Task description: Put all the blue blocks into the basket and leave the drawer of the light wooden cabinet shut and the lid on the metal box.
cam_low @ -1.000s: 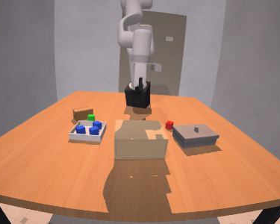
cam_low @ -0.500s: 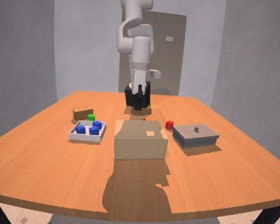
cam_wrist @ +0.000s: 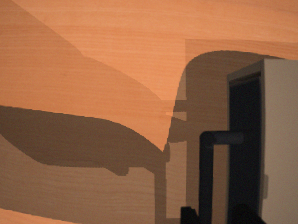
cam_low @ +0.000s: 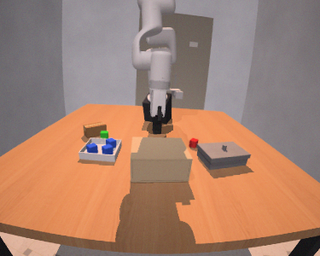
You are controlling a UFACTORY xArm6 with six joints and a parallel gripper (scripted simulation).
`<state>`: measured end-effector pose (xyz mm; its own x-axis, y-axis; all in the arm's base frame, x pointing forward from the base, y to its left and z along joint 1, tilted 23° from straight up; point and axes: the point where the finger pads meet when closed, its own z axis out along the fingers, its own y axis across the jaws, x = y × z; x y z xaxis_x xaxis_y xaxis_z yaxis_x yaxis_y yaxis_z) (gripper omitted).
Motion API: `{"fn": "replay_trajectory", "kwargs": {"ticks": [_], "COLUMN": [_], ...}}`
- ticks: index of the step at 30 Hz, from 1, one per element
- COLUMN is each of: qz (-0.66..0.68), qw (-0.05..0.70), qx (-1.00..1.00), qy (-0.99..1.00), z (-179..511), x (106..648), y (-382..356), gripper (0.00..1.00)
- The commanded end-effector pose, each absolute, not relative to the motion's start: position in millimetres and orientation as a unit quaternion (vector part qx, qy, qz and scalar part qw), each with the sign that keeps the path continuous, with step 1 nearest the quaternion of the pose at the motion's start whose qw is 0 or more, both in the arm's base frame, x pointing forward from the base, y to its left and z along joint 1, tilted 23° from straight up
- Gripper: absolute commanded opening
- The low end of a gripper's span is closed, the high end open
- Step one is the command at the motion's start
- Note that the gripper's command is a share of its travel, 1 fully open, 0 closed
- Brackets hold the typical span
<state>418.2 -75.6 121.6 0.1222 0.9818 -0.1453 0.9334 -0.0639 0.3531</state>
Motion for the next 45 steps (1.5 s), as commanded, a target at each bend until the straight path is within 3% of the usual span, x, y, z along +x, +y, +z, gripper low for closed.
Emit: {"fn": "replay_trajectory", "kwargs": {"ticks": [1, 45], "qz": [0.067, 0.067], "qw": [0.185, 0.185], "qx": [0.726, 0.726], "qy": [0.659, 0.659], "z": [115.4, 108.0], "x": [422.0, 426.2], "y": [-77.2, -78.9], "gripper": [0.24, 0.24]}}
